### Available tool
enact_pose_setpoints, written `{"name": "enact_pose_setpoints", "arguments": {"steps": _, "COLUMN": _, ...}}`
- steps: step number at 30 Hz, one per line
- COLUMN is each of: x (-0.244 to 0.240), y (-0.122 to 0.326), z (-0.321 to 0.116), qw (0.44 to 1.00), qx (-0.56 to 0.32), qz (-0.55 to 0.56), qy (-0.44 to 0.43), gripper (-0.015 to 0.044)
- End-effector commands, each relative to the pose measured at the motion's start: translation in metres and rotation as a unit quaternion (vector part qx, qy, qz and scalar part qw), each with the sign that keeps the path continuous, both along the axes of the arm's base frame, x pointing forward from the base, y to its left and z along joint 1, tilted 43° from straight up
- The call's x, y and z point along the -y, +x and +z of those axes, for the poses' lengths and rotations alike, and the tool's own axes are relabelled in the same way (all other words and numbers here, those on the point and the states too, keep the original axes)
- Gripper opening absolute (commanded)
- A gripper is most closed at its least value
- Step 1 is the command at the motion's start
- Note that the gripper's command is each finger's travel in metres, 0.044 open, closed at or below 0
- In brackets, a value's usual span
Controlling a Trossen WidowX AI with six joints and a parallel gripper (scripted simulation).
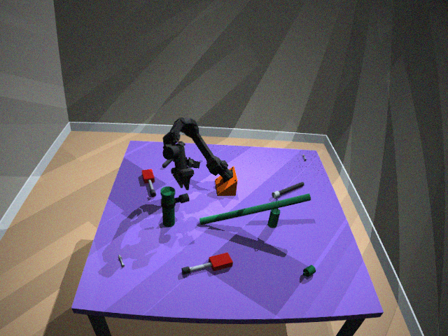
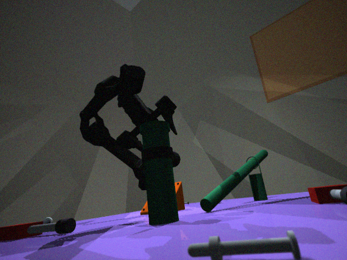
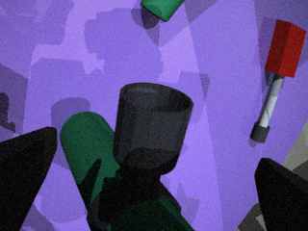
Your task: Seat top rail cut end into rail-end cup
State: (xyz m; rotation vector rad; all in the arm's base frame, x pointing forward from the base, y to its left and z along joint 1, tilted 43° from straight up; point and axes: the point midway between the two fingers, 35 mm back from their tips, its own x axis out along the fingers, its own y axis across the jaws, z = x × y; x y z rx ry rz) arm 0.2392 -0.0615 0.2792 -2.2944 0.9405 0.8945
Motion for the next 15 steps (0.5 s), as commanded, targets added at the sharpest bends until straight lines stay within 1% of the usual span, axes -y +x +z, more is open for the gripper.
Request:
{"name": "enact_pose_setpoints", "arguments": {"steps": 1, "x": 0.006, "y": 0.0, "z": -0.01, "qw": 1.0, "qx": -0.003, "qz": 0.004, "qy": -0.001, "gripper": 0.044}}
{"name": "enact_pose_setpoints", "arguments": {"steps": 15, "x": 0.013, "y": 0.012, "z": -0.022, "qw": 1.0, "qx": -0.003, "qz": 0.004, "qy": -0.001, "gripper": 0.044}}
